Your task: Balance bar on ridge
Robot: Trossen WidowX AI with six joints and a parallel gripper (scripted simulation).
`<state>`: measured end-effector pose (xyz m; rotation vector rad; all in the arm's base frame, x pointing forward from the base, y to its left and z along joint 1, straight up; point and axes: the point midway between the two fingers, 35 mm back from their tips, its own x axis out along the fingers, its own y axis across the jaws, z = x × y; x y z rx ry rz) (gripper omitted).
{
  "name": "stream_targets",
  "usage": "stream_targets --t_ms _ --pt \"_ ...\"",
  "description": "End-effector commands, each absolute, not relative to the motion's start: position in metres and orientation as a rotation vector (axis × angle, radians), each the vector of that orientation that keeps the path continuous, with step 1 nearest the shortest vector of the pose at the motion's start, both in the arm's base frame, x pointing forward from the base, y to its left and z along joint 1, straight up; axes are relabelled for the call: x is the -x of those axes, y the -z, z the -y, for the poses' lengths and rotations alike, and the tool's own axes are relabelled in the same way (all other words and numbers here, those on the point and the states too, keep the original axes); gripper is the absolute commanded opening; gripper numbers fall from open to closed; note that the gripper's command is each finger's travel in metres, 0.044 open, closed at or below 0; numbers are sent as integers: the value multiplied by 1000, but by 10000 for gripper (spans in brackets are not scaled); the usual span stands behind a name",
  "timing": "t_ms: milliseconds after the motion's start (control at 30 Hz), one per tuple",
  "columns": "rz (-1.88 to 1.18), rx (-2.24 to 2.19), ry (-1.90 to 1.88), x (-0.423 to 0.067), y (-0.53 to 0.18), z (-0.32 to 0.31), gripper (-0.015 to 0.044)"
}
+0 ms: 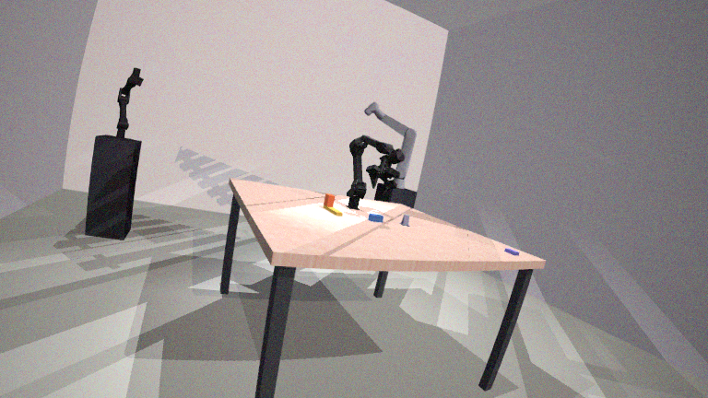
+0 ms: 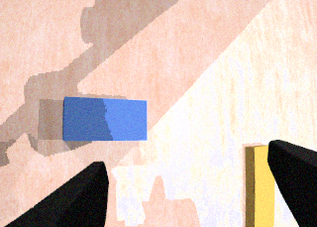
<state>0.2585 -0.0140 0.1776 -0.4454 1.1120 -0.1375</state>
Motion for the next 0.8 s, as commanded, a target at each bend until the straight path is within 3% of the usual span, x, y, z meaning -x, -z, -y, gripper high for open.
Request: stream_targets --t_ms 0,767 --pt "-1162 445 133 -259 -178 27 315" --pt "-1383 366 112 -250 -176 96 315"
